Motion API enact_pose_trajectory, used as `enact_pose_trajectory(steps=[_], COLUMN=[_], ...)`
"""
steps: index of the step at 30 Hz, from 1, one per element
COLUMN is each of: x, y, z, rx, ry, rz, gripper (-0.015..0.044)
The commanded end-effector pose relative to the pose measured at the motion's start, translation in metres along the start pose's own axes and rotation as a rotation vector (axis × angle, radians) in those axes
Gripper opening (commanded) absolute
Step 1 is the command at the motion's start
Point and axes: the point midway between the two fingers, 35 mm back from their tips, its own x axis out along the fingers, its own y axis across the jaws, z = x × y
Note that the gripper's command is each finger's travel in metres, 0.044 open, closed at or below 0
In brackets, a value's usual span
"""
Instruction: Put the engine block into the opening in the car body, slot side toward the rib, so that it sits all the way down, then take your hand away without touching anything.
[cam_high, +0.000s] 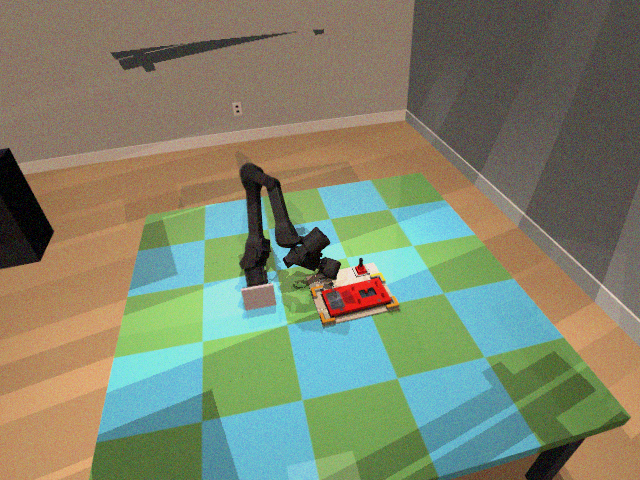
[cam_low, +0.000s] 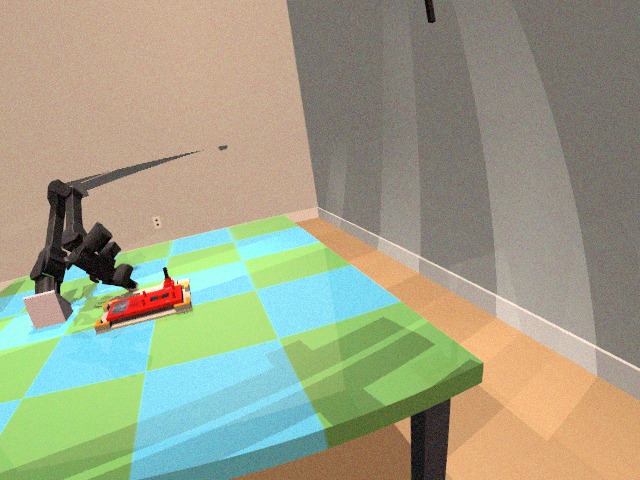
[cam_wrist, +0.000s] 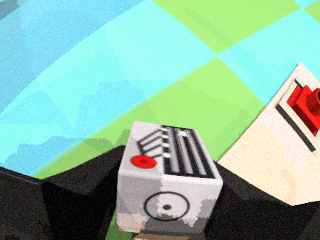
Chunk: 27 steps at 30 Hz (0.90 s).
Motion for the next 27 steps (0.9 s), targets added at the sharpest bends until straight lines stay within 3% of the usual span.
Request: enact_pose_trajectory(steps=[1, 12, 27], x=[0.0, 0.0, -0.018], y=[0.0, 0.0, -0.005], z=[0.0, 0.0, -0.008], rx=[-0.004, -0.004, 0.007], ry=[0.001, 0.001, 0.028], rz=[-0.001, -0.001, -0.016], gripper=[0.0157, 0.044, 0.044])
